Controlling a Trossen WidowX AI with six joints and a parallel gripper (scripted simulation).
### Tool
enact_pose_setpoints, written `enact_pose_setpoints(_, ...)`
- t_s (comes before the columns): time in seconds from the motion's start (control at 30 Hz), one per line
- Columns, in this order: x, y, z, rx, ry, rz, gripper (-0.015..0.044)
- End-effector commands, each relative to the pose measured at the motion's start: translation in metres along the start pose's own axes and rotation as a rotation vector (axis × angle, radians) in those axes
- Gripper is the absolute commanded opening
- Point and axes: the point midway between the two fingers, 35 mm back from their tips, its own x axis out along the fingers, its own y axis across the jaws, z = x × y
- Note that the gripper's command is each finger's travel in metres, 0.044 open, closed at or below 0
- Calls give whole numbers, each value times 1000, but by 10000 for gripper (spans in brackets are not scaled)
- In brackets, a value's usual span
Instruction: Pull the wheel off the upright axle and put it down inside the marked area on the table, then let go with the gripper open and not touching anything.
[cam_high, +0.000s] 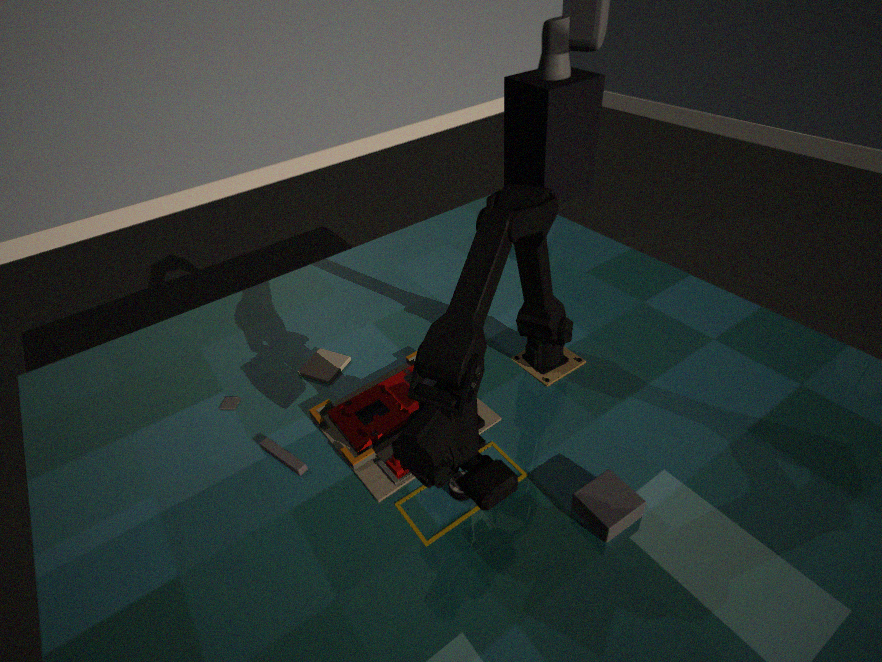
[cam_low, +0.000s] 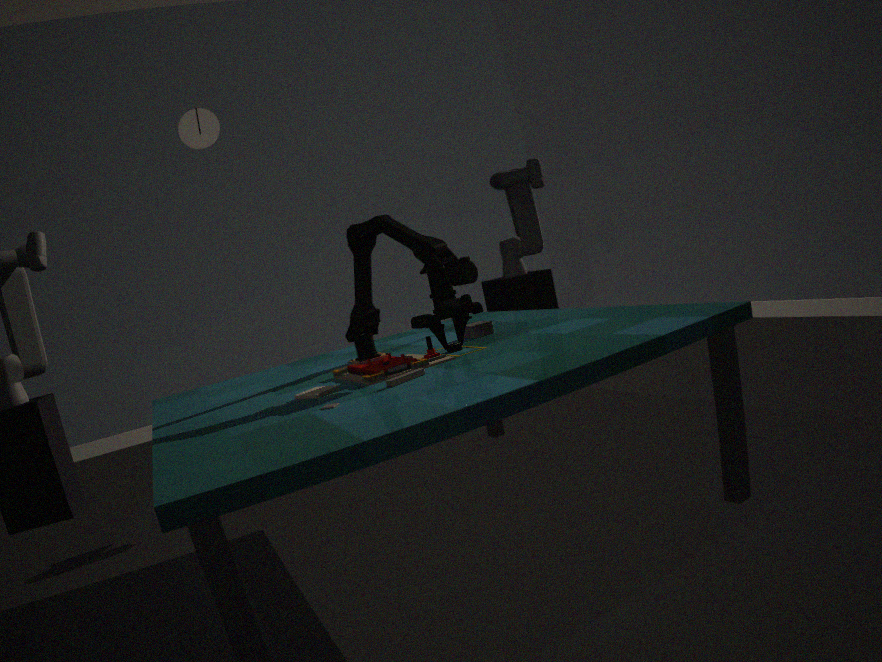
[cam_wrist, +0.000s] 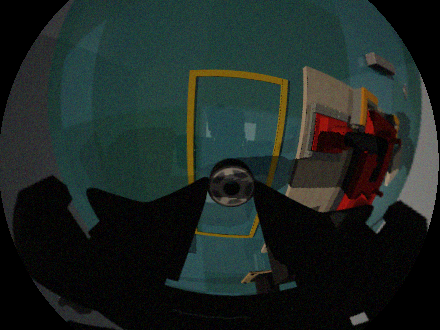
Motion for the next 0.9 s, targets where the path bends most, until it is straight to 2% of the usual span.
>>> enact_pose_setpoints(0.0, 0, 0, 0, 0, 0, 0, 263)
enact_pose_setpoints(0.07, -8, 0, 1, 0, -1, 0, 300)
enact_pose_setpoints(0.23, -54, 0, 0, 0, -8, 2, 300)
enact_pose_setpoints(0.33, -60, 0, 0, 0, -9, 2, 300)
enact_pose_setpoints(0.4, -56, -2, -6, -3, -5, 2, 352)
enact_pose_setpoints(0.5, -79, -15, -34, -2, -4, 1, 431)
enact_pose_setpoints(0.53, -85, -19, -45, -1, -3, 0, 440)
enact_pose_setpoints(0.67, -104, -35, -80, 0, -2, -1, 440)
enact_pose_setpoints(0.87, -105, -36, -82, 0, -2, -1, 440)
